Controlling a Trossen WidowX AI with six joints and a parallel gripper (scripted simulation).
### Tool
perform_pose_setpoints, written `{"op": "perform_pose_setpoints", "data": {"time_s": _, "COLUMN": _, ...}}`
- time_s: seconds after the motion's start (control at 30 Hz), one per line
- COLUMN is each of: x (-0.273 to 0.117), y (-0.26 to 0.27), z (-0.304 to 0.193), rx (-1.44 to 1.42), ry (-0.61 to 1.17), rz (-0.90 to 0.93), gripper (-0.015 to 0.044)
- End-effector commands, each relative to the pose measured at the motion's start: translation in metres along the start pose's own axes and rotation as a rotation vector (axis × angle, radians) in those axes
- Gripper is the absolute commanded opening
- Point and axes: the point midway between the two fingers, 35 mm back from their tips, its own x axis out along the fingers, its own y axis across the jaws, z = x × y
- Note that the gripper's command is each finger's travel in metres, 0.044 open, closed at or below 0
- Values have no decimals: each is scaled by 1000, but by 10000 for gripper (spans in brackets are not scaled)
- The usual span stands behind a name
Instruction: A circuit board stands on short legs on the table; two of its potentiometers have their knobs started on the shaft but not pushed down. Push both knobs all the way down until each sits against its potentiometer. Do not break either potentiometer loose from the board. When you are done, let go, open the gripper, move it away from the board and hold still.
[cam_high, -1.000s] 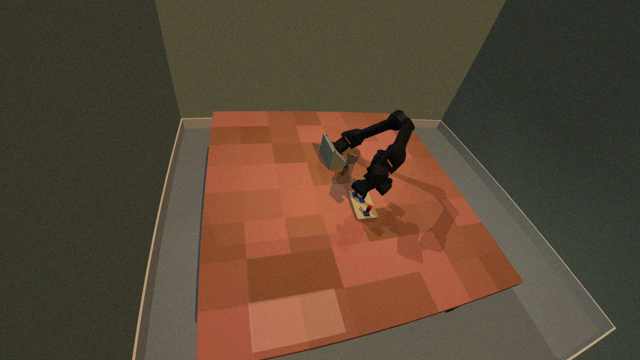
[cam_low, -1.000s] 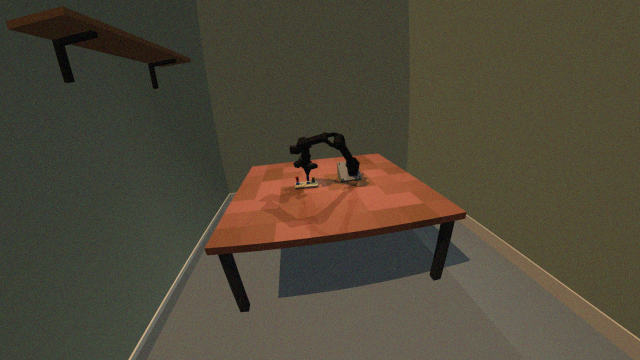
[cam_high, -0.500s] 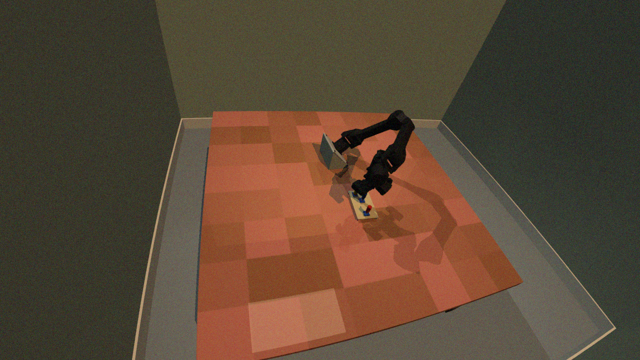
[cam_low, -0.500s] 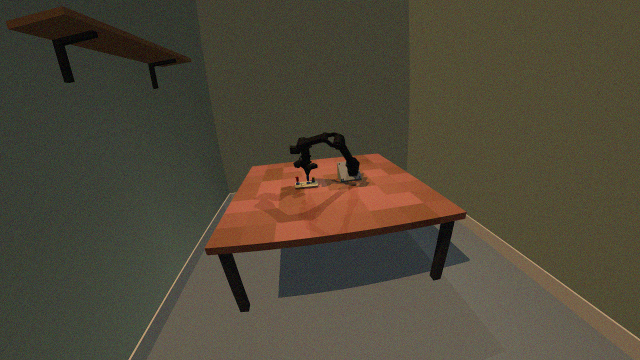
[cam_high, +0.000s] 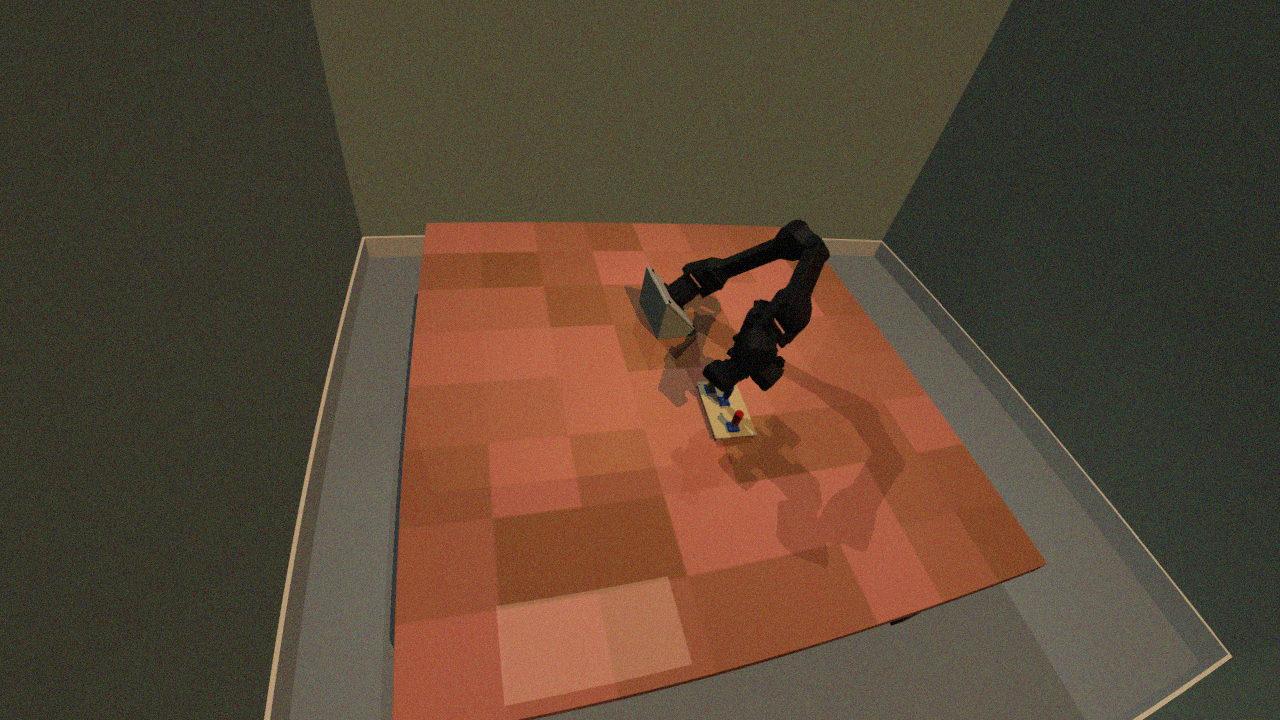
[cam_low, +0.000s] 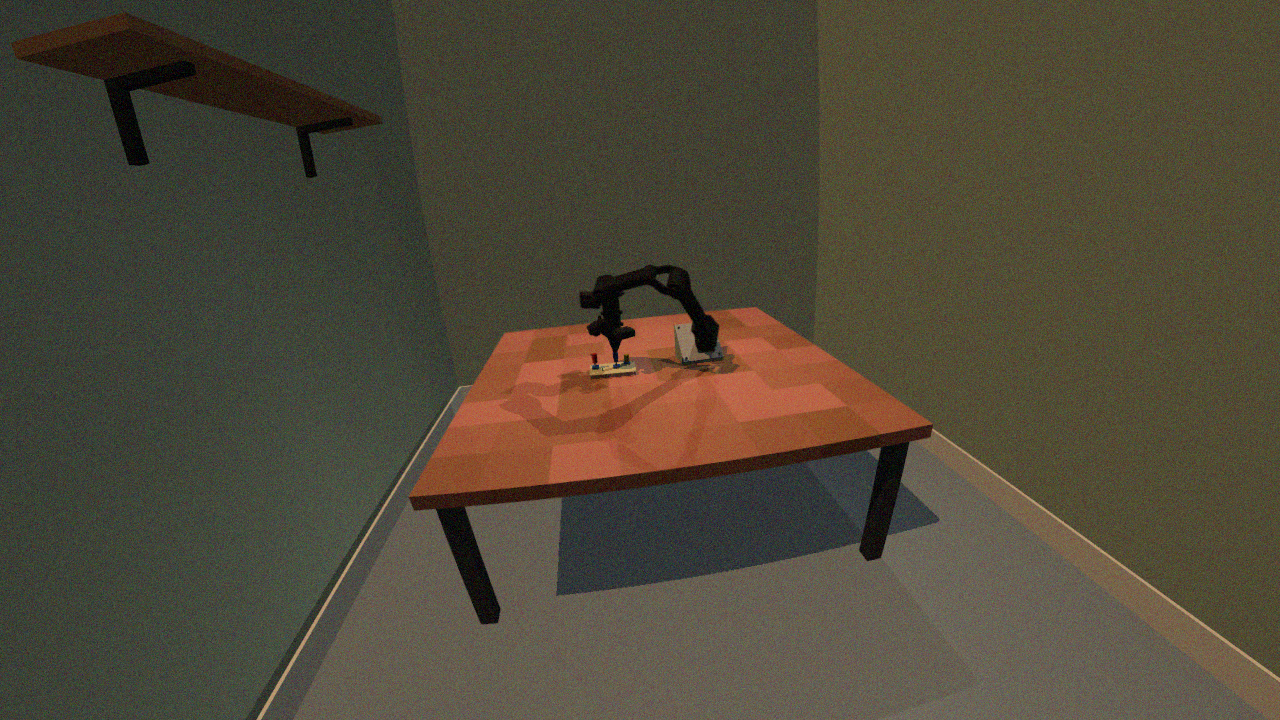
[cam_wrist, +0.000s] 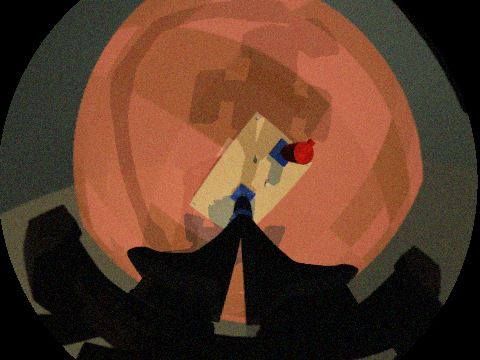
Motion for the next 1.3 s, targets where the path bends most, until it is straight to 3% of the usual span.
{"op": "perform_pose_setpoints", "data": {"time_s": 0.0, "x": 5, "y": 1, "z": 1, "rx": -2, "ry": -2, "rz": 3, "gripper": 0}}
{"op": "perform_pose_setpoints", "data": {"time_s": 1.27, "x": 13, "y": 1, "z": 1, "rx": -2, "ry": -2, "rz": 3, "gripper": 0}}
